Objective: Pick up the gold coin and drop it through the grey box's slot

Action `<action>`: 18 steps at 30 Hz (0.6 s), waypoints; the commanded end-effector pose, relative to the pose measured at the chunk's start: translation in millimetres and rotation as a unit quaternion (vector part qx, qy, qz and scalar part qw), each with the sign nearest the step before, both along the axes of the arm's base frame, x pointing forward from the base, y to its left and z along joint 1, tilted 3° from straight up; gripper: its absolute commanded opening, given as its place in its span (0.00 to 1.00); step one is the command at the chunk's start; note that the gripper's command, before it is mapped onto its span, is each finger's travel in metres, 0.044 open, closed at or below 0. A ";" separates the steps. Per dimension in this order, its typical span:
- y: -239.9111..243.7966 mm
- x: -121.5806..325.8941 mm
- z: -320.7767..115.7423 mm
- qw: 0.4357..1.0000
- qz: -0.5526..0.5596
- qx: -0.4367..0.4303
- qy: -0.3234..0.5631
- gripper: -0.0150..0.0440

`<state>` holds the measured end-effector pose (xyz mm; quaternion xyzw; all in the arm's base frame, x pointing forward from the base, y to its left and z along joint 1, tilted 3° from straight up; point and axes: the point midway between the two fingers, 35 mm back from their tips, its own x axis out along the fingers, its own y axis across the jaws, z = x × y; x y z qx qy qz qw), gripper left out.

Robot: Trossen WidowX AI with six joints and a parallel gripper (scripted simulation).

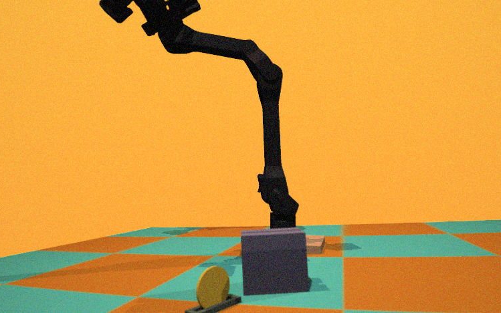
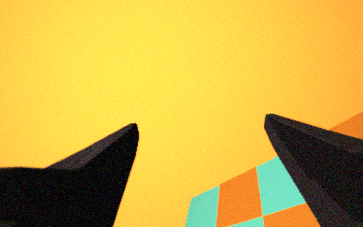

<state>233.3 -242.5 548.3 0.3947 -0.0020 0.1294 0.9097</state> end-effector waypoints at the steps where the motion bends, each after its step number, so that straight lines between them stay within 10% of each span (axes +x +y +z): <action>1: -0.6 1.5 -0.2 1.000 0.000 0.003 -0.001 0.89; 9: -20.8 77.4 -28.9 0.993 -0.009 0.117 -0.018 0.53; 18: -8.6 173.3 -120.5 0.974 -0.065 0.198 0.092 0.53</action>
